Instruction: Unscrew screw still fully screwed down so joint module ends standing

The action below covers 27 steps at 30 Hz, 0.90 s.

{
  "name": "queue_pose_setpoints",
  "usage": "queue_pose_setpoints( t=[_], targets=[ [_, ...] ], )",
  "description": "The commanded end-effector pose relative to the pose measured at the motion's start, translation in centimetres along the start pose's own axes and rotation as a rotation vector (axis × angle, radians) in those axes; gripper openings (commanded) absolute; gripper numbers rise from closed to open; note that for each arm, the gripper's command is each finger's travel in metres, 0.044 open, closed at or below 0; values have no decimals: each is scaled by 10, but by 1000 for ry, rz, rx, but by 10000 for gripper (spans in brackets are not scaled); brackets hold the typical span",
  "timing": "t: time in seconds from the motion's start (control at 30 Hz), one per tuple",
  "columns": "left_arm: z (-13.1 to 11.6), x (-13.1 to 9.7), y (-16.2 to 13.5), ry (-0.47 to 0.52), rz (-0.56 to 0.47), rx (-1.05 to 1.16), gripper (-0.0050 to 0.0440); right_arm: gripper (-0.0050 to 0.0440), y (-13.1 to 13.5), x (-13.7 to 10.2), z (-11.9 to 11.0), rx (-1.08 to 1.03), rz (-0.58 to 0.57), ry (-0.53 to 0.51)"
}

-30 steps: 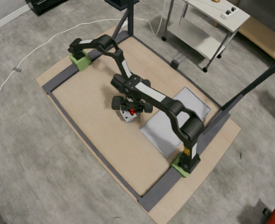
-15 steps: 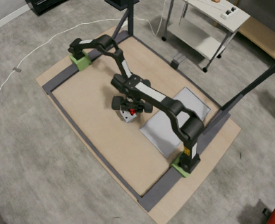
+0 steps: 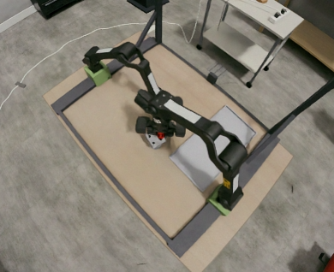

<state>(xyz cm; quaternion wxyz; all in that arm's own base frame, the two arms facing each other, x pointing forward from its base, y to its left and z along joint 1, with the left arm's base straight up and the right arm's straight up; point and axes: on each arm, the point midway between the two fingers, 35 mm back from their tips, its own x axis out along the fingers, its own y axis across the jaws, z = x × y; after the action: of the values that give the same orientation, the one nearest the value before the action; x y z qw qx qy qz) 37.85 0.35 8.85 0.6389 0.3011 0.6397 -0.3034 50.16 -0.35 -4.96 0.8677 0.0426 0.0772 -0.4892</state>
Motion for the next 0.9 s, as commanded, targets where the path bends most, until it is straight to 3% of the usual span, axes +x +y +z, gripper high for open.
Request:
queue_pose_setpoints(
  t=[0.0,0.87],
  targets=[
    [0,-5,6,-14,13,-8,130,245,6,1,15,36,3,-11],
    [0,-10,4,-23,17,-6,130,245,6,1,15,36,3,-11]
  ],
)
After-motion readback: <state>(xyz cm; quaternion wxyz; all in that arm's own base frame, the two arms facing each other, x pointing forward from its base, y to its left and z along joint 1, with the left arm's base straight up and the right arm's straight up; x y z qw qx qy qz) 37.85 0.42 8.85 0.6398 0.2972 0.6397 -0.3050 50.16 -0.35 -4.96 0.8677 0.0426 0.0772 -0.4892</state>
